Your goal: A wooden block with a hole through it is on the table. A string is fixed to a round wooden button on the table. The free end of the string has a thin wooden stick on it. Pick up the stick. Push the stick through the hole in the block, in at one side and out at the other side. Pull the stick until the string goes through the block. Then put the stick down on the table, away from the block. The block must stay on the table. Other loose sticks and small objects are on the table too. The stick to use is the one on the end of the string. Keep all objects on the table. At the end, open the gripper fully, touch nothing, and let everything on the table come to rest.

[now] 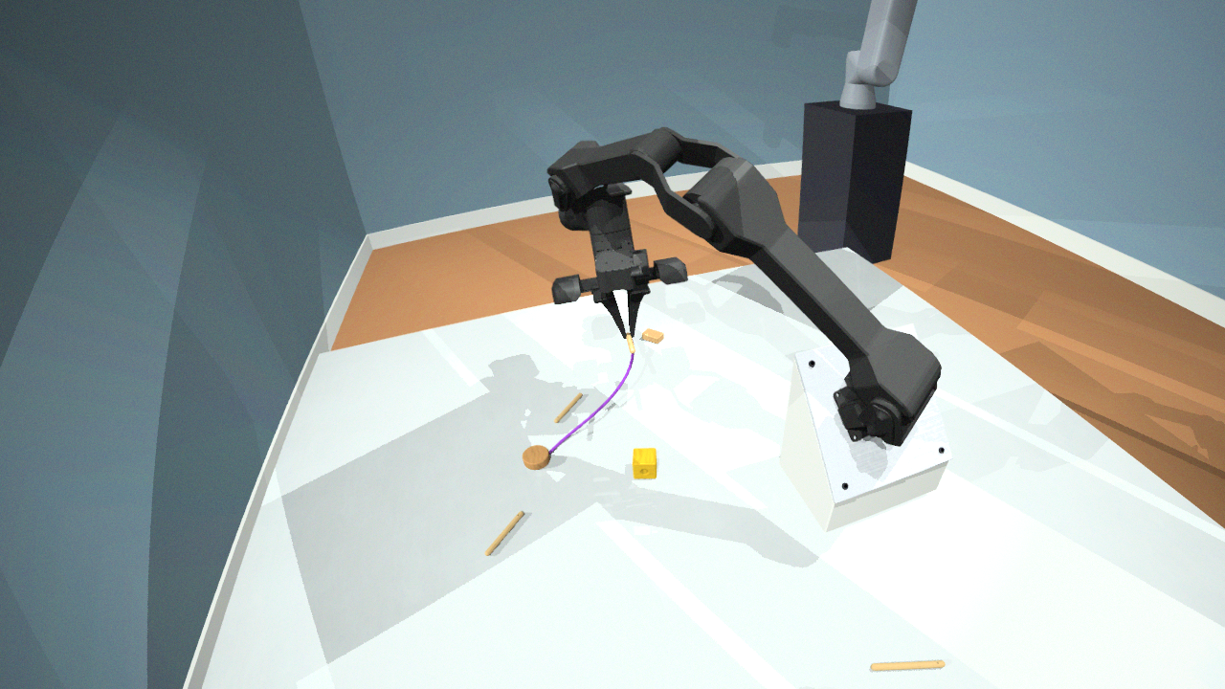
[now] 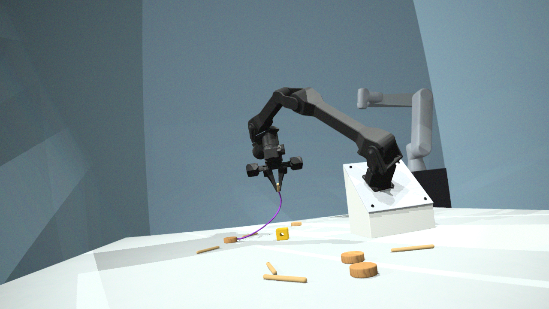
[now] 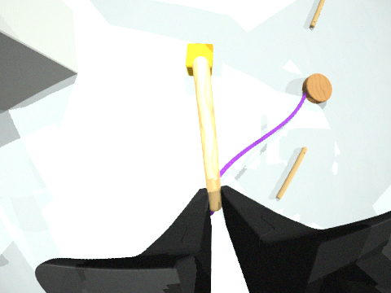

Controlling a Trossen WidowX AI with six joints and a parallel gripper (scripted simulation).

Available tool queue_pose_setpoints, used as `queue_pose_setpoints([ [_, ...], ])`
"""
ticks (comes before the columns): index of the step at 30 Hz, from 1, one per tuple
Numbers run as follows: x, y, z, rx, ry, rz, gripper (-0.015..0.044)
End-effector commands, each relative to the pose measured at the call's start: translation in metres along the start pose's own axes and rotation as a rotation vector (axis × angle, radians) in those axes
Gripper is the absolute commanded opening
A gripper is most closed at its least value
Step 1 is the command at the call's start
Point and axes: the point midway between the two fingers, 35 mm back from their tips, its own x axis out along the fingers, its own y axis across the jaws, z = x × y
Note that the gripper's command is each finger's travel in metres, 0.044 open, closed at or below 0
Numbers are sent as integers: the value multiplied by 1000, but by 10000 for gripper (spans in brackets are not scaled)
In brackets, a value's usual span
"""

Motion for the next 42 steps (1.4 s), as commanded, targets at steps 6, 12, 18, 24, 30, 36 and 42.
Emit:
queue_pose_setpoints([
  [6, -2, -1, -1, -213, -1, -11, 0],
  [12, -3, -3, -4, -124, -6, -35, 0],
  [18, -5, -7, -12, 90, -26, -93, 0],
  [24, -6, -8, -14, 144, -33, -106, 0],
  [30, -3, -6, -13, 123, -34, -92, 0],
  [36, 1, -8, -14, 126, -18, -87, 0],
  [42, 8, -10, -15, 131, 8, -81, 0],
])
